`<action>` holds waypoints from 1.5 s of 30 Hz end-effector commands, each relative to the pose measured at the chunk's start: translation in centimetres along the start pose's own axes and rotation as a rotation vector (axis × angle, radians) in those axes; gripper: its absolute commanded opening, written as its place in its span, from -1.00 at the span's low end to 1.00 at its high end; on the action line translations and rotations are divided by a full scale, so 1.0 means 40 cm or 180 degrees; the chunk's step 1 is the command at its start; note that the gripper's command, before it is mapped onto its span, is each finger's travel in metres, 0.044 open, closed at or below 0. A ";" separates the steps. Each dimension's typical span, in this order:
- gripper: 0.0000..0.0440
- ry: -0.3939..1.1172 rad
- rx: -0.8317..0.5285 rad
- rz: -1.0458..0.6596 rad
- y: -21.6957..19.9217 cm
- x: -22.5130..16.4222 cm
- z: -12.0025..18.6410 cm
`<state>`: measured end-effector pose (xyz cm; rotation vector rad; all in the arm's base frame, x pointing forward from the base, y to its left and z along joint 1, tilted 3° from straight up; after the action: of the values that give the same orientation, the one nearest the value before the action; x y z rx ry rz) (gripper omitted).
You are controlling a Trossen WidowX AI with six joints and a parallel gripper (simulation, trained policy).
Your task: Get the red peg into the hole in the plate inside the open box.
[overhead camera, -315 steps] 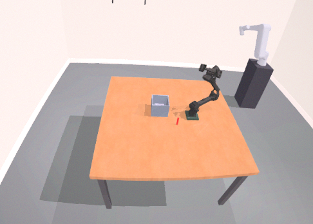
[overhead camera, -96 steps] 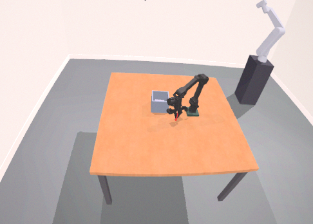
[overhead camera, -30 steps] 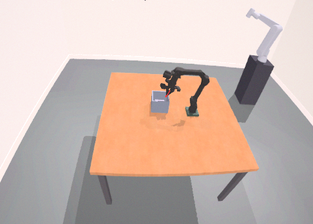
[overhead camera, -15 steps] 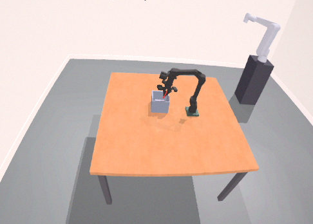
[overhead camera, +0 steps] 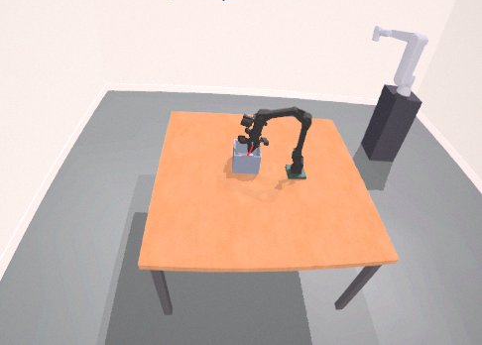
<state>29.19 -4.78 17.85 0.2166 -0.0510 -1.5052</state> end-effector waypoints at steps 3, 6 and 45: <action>-1.00 0.0066 -0.0055 0.0100 0.008 0.004 -0.049; -1.00 0.0079 -0.0070 0.0150 0.011 0.006 -0.068; -0.33 0.0521 -0.0089 0.0207 0.069 0.062 -0.072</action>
<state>31.46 -6.46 15.77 0.2700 0.0758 -1.4367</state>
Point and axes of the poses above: the point midway between the two fingers, 35 mm back from their tips, its own z axis back along the fingers, its own y axis across the jaws, x = y × z, the point moved 6 cm from there along z, back along the fingers, and after that the axes turned 13 degrees about -z, right-handed, at the moved point
